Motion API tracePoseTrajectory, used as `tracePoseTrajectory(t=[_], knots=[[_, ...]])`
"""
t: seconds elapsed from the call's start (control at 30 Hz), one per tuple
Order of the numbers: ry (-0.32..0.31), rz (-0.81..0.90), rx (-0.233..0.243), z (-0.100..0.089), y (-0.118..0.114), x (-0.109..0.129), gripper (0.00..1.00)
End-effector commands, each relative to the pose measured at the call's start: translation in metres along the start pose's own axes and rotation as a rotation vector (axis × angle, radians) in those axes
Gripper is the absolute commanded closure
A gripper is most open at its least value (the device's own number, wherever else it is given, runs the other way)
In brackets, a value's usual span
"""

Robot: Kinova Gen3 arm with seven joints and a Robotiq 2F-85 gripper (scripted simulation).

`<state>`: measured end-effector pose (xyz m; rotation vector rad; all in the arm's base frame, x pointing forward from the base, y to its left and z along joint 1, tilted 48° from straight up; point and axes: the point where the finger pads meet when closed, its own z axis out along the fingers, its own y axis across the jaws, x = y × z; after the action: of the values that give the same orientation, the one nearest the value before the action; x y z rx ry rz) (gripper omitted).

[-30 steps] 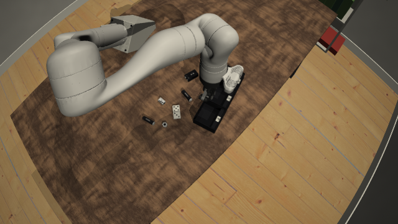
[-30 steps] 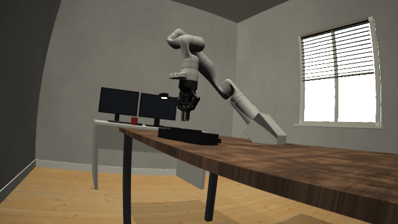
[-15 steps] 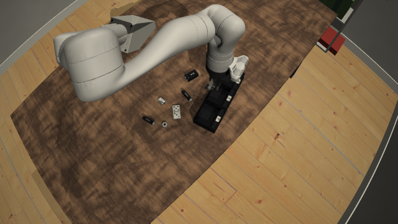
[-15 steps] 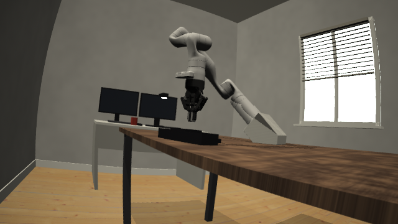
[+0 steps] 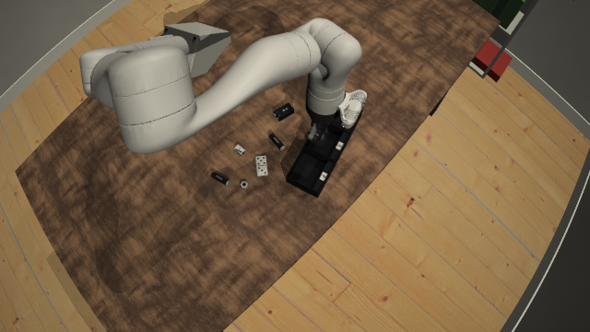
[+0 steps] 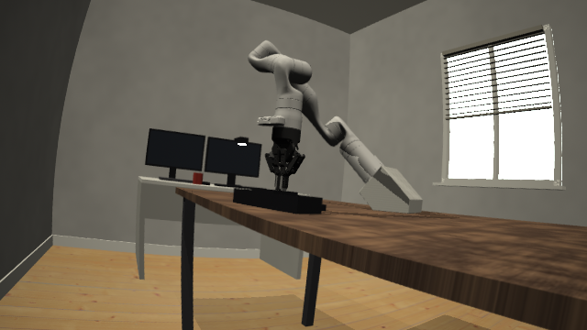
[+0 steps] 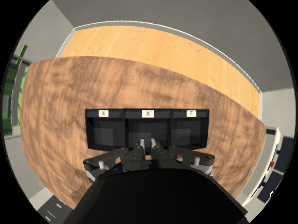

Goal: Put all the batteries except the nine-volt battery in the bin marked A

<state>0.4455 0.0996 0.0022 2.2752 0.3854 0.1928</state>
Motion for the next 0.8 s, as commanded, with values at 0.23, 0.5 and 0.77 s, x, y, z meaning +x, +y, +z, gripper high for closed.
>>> tracePoseTrajectory(t=[0.23,0.5,0.77], knots=[[-0.006,0.005,-0.001,0.027,0.000,-0.003,0.91],[-0.011,0.007,0.001,0.032,-0.001,-0.004,0.91],[-0.010,0.008,0.002,0.031,-0.001,-0.004,0.91]])
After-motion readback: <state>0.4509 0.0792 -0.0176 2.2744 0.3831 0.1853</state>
